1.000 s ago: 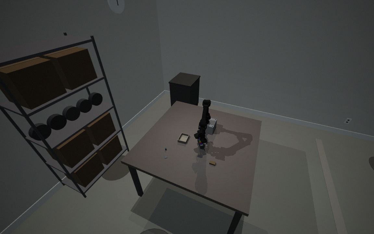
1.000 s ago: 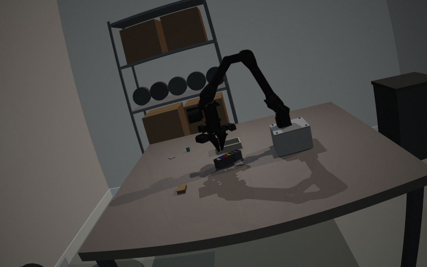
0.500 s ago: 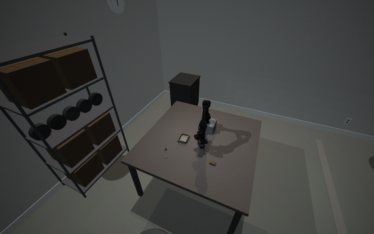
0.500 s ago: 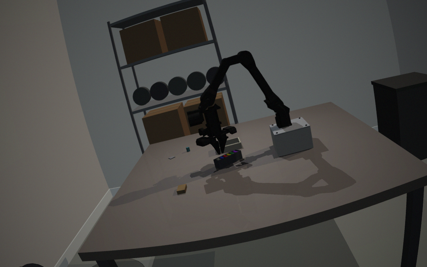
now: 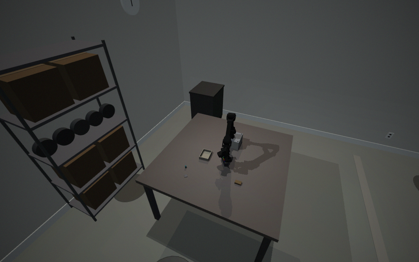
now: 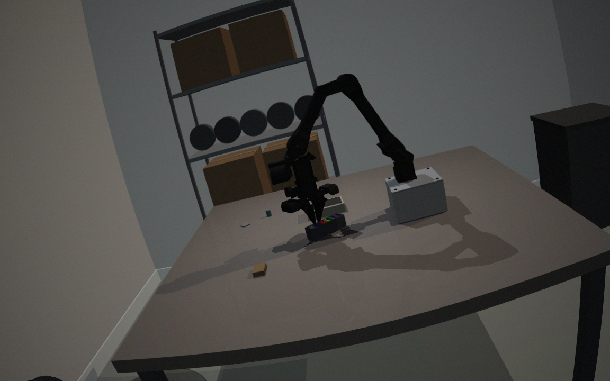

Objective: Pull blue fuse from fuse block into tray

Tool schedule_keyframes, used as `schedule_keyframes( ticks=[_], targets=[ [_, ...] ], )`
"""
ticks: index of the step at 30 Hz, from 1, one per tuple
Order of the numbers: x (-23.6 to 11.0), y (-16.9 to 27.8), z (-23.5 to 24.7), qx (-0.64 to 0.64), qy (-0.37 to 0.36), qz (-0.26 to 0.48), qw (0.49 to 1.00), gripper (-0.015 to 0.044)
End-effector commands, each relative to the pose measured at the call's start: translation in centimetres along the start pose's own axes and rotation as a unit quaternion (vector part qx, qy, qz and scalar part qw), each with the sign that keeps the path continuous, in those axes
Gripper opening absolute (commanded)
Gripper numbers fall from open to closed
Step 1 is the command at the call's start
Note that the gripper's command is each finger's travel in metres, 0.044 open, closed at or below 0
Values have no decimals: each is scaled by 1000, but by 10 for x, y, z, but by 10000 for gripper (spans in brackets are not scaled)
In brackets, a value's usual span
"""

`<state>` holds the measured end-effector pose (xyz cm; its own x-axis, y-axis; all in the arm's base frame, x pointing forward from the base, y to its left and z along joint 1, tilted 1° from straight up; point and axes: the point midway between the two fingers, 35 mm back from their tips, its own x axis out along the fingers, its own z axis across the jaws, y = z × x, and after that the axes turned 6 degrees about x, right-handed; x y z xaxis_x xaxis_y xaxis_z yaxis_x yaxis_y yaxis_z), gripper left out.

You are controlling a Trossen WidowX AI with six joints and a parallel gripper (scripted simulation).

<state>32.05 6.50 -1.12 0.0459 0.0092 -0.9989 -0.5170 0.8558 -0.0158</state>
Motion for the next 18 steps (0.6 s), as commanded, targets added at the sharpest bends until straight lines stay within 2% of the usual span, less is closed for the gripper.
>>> schedule_keyframes(
  ticks=[1, 18],
  targets=[
    [2, -1, -1, 2, 2, -2, 1000, 69],
    [11, -1, -2, 2, 2, -2, 1000, 69]
  ],
)
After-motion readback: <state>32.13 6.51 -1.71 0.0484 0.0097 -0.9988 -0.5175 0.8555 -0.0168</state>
